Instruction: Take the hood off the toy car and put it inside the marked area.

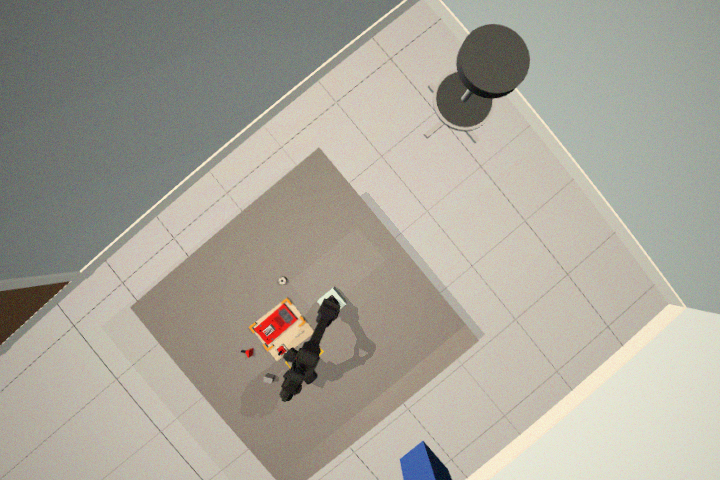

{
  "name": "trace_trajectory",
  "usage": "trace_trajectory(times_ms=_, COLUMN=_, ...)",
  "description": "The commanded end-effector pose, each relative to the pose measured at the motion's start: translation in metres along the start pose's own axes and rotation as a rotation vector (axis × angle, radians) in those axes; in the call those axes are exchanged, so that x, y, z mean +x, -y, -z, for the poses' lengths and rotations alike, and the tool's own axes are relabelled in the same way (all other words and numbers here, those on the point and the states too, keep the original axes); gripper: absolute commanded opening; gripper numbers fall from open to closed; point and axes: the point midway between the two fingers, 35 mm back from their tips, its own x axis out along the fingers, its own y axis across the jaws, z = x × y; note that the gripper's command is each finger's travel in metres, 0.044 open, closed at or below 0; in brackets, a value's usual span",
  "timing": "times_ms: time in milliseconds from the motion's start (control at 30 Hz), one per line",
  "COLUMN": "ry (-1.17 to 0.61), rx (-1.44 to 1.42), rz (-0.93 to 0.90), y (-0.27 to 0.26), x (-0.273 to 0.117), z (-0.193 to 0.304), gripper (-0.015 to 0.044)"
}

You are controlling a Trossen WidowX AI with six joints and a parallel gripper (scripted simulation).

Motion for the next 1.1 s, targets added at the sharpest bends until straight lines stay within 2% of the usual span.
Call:
trace_trajectory(times_ms=0, ry=0.001, rx=0.0, rz=0.0, y=0.0, x=0.0, z=0.0, gripper=0.0367)
trace_trajectory(times_ms=100, ry=0.001, rx=0.0, rz=0.0, y=0.0, x=0.0, z=0.0, gripper=0.044)
trace_trajectory(times_ms=233, ry=0.002, rx=0.0, rz=-0.002, y=-0.001, x=-0.018, z=-0.002, gripper=0.044)
trace_trajectory(times_ms=433, ry=0.004, rx=0.0, rz=-0.006, y=0.0, x=-0.07, z=0.0, gripper=0.044)
trace_trajectory(times_ms=1067, ry=0.004, rx=0.0, rz=-0.006, y=0.0, x=-0.072, z=0.0, gripper=0.044)
